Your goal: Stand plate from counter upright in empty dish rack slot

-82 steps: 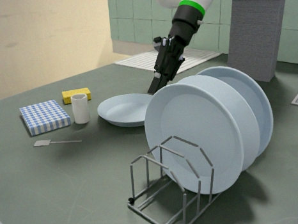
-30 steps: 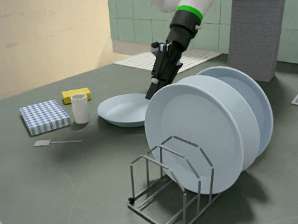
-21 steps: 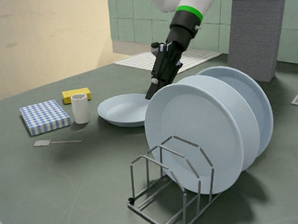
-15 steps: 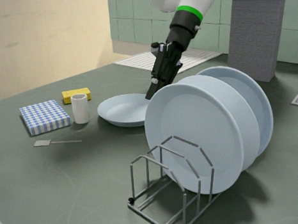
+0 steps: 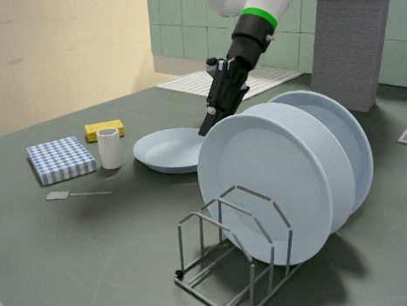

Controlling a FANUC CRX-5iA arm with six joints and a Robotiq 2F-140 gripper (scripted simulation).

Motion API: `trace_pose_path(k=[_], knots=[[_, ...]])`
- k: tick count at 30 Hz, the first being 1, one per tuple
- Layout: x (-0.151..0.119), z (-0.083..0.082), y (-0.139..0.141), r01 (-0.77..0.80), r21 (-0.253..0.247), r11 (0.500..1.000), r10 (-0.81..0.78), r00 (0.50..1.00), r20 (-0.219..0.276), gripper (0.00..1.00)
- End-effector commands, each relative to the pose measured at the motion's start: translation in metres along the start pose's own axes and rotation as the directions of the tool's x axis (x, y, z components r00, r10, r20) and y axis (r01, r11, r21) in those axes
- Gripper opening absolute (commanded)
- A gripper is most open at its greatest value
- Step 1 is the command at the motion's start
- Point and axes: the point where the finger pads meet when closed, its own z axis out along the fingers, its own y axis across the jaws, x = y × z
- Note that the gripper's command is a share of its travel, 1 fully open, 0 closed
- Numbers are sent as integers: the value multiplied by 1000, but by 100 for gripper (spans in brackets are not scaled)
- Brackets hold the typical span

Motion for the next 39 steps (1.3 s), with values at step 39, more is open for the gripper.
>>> trace_pose_path(k=[39], knots=[[0, 0, 0, 0, 0, 1000, 0, 1000, 0, 10]])
